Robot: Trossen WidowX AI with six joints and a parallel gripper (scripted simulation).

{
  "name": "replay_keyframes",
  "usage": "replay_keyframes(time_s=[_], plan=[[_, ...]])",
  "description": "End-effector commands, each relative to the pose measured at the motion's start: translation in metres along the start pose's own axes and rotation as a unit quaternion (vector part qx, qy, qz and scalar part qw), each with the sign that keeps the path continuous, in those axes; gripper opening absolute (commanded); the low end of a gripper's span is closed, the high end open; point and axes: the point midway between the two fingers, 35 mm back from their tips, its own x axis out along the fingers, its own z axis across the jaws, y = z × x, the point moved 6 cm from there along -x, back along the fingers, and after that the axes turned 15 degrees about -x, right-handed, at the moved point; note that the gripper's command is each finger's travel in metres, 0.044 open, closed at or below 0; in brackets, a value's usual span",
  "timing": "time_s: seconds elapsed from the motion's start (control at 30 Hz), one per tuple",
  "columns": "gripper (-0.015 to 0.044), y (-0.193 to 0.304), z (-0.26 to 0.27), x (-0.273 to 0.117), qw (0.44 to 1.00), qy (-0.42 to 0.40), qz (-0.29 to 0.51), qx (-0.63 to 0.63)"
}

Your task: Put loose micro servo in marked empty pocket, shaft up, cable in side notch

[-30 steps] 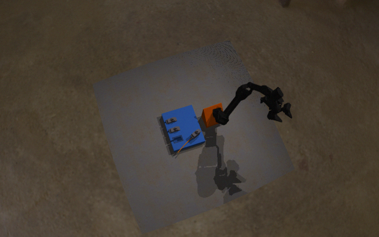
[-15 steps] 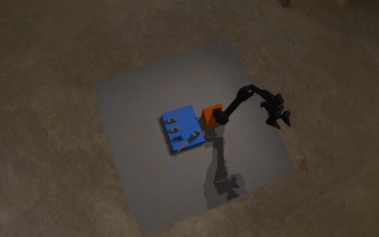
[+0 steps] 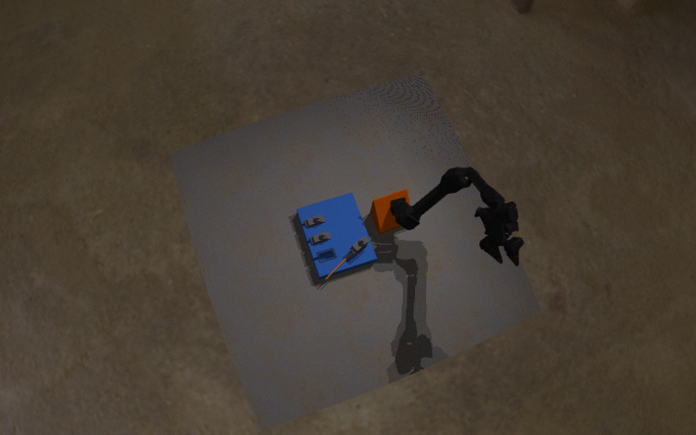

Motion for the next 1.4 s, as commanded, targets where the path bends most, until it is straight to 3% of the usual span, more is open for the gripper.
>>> replay_keyframes(time_s=[0.0,0.63,1.37], plan=[[0.044,0.013,0.01,0.01,0.999,-0.016,0.027,0.032],[0.044,0.044,0.03,0.028,0.992,-0.048,0.09,0.071],[0.044,0.117,0.095,0.055,0.952,-0.138,0.195,0.191]])
